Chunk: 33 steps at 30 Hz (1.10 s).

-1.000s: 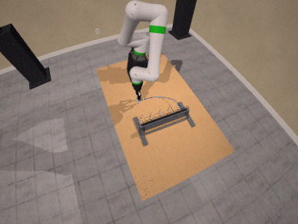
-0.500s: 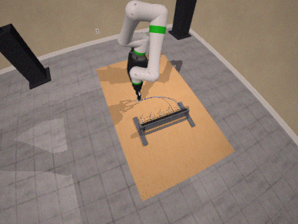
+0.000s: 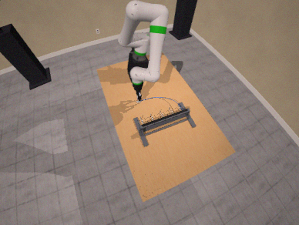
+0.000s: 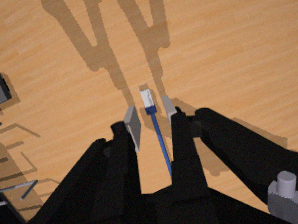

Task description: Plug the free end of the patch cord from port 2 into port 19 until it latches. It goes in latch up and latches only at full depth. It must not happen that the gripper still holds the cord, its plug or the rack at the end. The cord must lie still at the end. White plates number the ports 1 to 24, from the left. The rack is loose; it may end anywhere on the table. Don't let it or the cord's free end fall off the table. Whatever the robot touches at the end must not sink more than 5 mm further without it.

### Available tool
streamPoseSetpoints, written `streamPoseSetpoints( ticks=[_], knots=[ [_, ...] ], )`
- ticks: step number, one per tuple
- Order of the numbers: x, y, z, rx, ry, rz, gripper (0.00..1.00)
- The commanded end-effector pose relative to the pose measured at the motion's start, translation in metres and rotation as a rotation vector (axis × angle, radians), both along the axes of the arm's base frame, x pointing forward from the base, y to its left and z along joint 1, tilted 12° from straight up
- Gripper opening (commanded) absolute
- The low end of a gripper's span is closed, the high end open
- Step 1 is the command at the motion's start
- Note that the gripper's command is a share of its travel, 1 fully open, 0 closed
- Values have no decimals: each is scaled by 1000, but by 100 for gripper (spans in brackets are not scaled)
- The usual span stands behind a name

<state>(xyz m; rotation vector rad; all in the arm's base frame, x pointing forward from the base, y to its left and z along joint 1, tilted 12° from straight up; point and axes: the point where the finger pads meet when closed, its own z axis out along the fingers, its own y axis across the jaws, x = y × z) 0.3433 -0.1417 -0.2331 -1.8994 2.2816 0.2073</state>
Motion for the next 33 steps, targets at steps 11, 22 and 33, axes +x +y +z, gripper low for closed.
streamPoseSetpoints(
  ticks=[11,22,33],
  knots=[
    [0,0,-1,0,0,0,22],
    [0,0,-3,0,0,0,22],
    [0,1,-6,0,0,0,22]
  ],
)
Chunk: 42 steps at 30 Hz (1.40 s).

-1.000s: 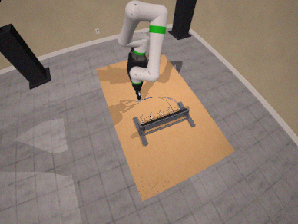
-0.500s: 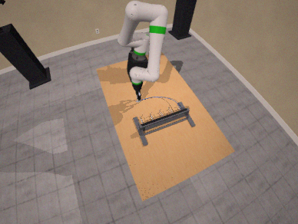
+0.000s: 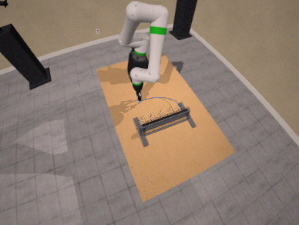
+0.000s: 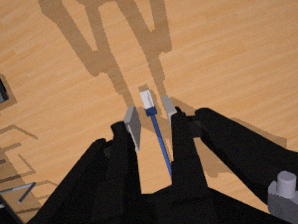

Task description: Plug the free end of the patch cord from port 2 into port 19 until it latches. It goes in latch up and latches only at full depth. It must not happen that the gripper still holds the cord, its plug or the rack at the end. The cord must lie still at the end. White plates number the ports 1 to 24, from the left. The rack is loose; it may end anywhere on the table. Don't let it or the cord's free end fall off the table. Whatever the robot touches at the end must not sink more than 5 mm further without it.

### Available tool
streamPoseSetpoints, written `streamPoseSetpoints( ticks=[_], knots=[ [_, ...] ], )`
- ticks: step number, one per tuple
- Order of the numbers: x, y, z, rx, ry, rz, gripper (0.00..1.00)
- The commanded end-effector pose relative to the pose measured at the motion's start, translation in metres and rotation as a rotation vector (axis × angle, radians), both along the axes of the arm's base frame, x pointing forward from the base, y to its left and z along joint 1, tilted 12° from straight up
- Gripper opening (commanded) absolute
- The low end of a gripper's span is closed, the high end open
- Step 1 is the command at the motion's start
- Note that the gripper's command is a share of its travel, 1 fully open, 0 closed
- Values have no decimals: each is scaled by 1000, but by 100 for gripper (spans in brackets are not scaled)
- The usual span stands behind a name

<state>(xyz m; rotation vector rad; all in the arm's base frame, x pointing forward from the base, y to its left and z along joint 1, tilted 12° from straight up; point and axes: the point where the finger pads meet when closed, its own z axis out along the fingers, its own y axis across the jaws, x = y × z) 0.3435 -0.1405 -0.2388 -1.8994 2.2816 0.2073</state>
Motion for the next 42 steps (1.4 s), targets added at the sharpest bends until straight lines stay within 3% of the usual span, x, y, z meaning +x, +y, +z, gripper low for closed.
streamPoseSetpoints(
  ticks=[1,42],
  knots=[
    [0,0,-1,0,0,0,22],
    [0,1,-6,0,0,0,22]
  ],
)
